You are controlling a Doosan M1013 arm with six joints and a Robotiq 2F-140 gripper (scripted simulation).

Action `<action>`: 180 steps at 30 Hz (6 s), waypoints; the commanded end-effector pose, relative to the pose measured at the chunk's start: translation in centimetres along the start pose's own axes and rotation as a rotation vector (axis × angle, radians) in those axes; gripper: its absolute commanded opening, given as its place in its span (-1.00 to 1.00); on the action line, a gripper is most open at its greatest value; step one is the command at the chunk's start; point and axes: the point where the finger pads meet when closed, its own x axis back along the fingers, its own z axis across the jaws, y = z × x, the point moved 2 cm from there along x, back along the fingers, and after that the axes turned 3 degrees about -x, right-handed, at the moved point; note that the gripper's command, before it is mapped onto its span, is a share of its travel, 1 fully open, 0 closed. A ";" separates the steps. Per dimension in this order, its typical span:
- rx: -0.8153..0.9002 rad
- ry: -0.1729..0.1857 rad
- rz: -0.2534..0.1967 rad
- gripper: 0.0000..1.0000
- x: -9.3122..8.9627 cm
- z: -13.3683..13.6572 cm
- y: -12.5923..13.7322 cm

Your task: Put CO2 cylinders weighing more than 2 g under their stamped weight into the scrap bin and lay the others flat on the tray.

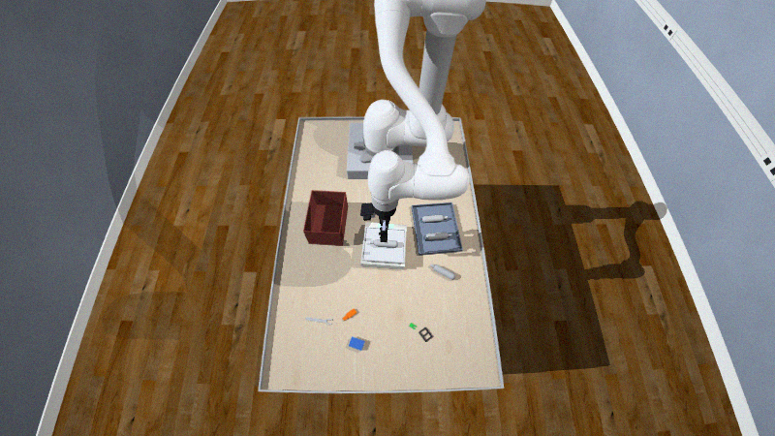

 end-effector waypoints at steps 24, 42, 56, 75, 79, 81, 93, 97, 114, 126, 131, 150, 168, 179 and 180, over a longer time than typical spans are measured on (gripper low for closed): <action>0.000 -0.001 0.000 -0.22 -8.2 0.0 0.1; 0.000 -0.001 0.000 -0.80 -8.8 -0.1 0.1; 0.000 -0.001 0.000 -0.80 -6.8 0.0 0.1; 0.000 -0.001 0.000 -0.80 1.8 0.0 0.1; 0.000 -0.001 0.000 -0.80 2.0 0.0 0.1; 0.000 -0.001 0.000 -0.80 2.1 0.0 0.1; 0.000 -0.001 0.000 -0.80 2.1 0.2 -3.0; 0.000 -0.001 0.000 -0.80 2.1 1.9 -11.1; 0.000 -0.001 0.000 -0.80 2.0 9.3 -26.0; 0.000 -0.001 0.000 -0.80 1.2 9.3 -26.0; 0.000 -0.001 0.000 -0.80 0.6 9.3 -26.0; 0.000 -0.001 0.000 -0.80 -1.7 9.3 -26.0; 0.000 -0.001 0.000 -0.22 -2.0 9.3 -26.0; 0.000 -0.001 0.000 -0.22 -2.0 9.3 -26.0; 0.000 -0.001 0.000 -0.22 -2.0 9.3 -26.0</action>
